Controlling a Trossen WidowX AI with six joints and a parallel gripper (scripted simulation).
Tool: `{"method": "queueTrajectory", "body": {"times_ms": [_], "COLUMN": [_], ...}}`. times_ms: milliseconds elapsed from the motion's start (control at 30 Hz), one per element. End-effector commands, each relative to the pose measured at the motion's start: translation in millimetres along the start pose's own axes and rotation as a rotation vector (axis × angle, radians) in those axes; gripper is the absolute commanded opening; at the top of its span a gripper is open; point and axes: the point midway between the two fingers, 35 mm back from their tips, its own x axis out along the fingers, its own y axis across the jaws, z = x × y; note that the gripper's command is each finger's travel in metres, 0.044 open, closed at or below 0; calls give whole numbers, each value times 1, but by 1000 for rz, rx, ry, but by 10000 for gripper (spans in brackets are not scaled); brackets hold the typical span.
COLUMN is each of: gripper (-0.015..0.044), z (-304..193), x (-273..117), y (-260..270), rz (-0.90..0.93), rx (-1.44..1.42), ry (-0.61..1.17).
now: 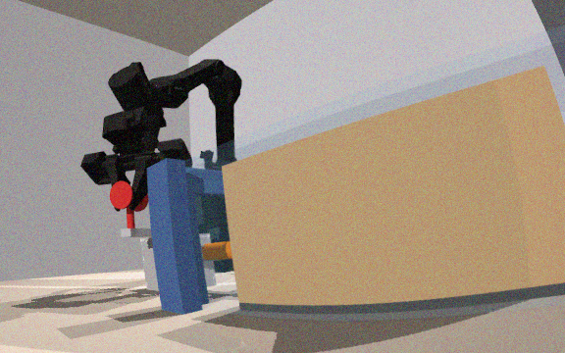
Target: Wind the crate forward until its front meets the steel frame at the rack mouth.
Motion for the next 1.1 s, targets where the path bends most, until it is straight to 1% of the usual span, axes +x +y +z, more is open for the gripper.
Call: {"method": "queueTrajectory", "body": {"times_ms": [0,1067], "gripper": [0,0], "z": [0,-6], "x": [0,-4], "y": [20,70], "rz": [42,46], "rx": [-8,-8], "ry": [9,12]}}
